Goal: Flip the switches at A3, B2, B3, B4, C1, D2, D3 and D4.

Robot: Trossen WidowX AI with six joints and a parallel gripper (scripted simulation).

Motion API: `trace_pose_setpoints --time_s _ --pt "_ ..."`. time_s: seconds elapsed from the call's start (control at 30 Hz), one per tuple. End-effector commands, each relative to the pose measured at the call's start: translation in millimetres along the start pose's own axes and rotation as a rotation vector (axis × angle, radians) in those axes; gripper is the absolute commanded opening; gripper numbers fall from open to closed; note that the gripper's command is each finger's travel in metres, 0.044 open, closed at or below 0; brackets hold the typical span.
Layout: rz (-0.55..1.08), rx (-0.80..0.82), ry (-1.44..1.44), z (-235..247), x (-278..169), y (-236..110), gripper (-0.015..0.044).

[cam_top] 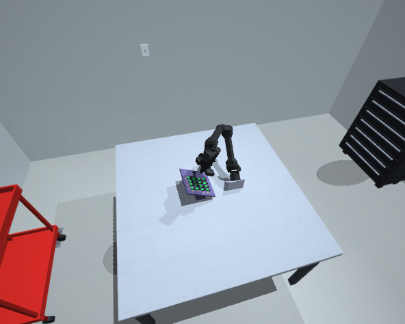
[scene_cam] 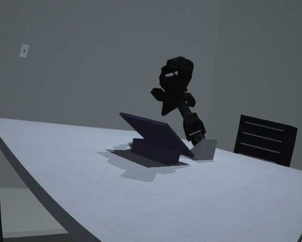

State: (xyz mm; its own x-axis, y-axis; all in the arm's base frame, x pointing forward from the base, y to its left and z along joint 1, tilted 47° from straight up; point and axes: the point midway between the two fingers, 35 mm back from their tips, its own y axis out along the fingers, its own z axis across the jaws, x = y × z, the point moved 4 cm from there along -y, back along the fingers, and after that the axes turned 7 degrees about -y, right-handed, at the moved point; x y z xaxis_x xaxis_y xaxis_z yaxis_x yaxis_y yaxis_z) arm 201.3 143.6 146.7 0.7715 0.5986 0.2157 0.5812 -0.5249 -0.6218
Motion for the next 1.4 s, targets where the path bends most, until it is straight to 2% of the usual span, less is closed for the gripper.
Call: trace_pose_setpoints --time_s 0.0,0.1,0.37,0.8,1.37 --pt "-0.008 -0.002 -0.005 -4 -1 7 0.0000" --pt "-0.028 -0.006 -0.004 -5 -2 32 0.0000" --pt "-0.030 -0.008 -0.004 -5 -3 43 0.0000" --pt "-0.030 -0.008 -0.004 -5 -2 57 0.0000" --pt "-0.030 -0.008 -0.004 -5 -2 58 0.0000"
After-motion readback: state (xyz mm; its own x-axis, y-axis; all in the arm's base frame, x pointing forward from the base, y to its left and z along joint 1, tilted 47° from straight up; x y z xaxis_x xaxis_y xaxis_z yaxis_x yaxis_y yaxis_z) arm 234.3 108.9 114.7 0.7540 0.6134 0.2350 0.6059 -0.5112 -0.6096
